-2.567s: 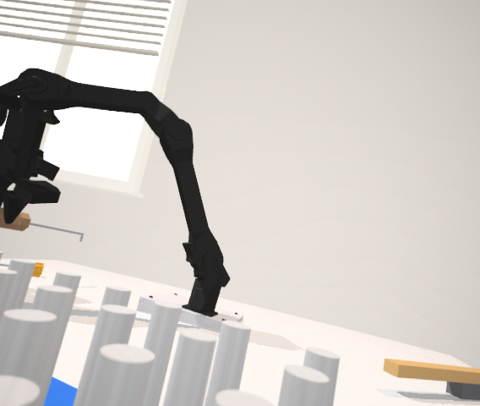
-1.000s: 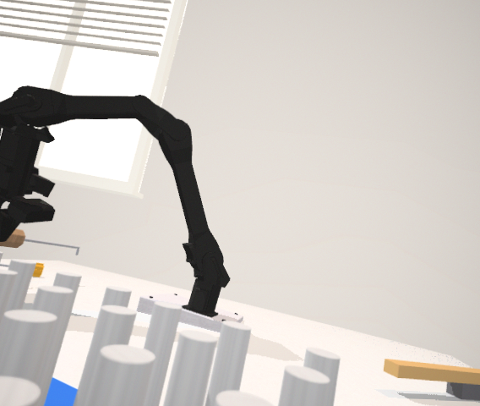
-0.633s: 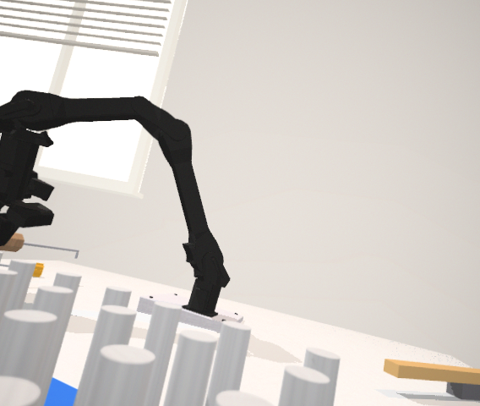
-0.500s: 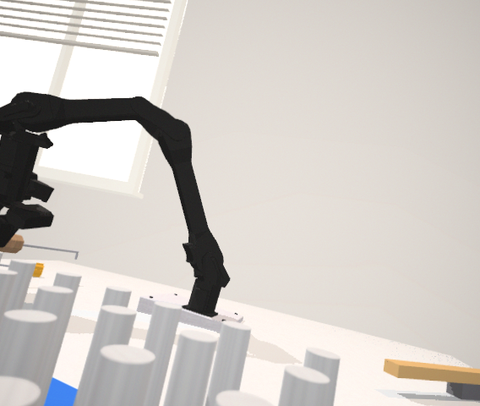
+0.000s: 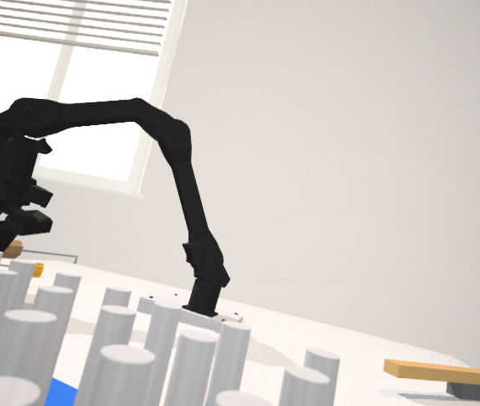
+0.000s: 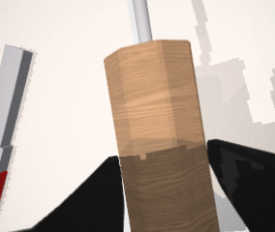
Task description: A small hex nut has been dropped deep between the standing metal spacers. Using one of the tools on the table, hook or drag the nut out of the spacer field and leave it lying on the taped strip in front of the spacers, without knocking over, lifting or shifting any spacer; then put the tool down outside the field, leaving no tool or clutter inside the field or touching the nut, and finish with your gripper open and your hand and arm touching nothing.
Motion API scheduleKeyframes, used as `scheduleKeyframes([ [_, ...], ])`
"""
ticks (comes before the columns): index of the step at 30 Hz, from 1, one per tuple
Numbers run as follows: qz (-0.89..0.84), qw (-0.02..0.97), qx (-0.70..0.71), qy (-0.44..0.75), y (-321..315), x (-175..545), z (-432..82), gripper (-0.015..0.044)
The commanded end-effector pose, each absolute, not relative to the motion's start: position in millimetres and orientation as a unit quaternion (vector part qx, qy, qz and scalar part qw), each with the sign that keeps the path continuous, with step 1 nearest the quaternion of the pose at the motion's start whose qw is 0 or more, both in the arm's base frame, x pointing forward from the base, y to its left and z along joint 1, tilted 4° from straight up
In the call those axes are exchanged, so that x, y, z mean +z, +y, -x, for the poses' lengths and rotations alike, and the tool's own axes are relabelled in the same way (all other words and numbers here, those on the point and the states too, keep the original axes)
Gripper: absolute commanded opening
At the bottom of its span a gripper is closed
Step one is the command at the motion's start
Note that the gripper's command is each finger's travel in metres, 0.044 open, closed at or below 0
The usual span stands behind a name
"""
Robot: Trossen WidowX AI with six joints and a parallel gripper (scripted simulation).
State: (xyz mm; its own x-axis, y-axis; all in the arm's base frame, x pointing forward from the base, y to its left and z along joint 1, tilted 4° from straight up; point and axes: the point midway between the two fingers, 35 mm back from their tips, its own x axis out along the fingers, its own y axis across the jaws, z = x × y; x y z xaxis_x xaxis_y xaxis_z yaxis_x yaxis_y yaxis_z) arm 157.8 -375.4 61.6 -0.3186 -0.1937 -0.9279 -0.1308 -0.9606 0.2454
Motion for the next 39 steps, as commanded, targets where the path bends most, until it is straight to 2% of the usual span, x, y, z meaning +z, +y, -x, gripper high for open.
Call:
scheduleKeyframes([
  [1, -0.579, 0.018, -0.803, -0.139, -374, 57, -155, 0.0000],
  [39, -0.579, 0.018, -0.803, -0.139, -368, 31, -152, 0.0000],
])
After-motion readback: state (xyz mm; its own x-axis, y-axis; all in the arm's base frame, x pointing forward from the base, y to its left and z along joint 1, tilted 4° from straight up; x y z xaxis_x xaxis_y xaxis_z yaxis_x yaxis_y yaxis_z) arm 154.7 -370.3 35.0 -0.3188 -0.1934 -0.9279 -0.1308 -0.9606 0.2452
